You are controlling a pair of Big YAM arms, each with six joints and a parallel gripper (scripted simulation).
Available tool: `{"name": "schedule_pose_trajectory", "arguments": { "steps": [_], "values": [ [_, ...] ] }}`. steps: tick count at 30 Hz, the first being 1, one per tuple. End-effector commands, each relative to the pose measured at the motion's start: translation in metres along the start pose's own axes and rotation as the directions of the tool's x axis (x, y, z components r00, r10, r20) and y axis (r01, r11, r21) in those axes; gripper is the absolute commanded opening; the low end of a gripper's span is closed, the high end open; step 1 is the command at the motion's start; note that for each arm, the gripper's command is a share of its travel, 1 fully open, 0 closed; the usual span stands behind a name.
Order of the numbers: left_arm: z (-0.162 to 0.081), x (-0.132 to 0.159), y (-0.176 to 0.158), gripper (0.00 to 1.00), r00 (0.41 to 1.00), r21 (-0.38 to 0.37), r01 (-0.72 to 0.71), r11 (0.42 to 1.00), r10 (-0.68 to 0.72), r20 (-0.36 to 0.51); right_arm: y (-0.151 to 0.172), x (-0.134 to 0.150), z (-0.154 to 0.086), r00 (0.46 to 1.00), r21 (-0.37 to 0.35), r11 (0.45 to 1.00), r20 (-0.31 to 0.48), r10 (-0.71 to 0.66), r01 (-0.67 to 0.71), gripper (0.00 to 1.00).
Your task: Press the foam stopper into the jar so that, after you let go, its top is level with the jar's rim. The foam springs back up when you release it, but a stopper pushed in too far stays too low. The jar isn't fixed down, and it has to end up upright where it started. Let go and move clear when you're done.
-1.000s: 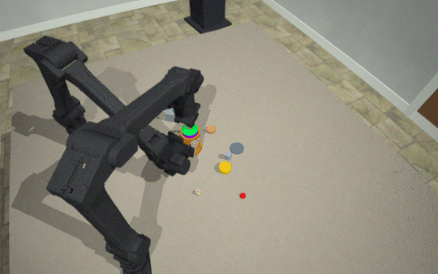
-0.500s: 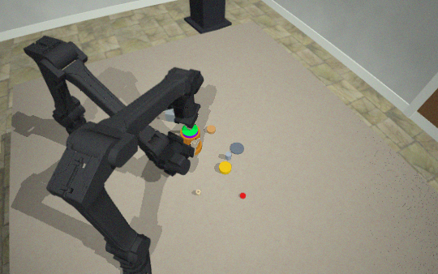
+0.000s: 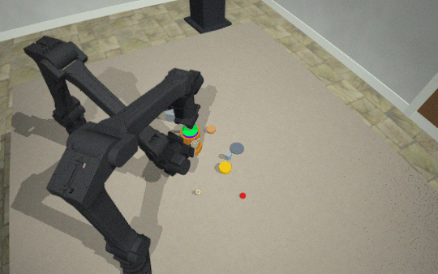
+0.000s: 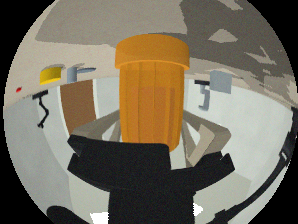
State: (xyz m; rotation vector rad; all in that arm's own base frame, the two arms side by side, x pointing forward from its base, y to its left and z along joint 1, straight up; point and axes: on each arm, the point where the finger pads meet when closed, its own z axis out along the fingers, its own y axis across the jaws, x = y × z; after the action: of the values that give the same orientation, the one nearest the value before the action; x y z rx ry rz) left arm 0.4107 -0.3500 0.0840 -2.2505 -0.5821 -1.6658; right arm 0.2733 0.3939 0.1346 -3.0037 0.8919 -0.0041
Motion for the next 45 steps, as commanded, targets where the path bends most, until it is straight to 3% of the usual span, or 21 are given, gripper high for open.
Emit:
{"name": "schedule_pose_trajectory", "arguments": {
  "steps": [1,45],
  "values": [
    [-0.008,0.011,0.016,0.64,1.000,-0.019,-0.020,1.000,0.020,-0.002,-0.001,0.005,0.017,1.000,-0.025,1.000,0.001,0.002,-0.002,0.00],
    [-0.008,0.011,0.016,0.64,1.000,-0.019,-0.020,1.000,0.020,-0.002,0.000,0.005,0.039,1.000,-0.041,0.999,0.001,0.003,-0.003,0.00]
  ]
}}
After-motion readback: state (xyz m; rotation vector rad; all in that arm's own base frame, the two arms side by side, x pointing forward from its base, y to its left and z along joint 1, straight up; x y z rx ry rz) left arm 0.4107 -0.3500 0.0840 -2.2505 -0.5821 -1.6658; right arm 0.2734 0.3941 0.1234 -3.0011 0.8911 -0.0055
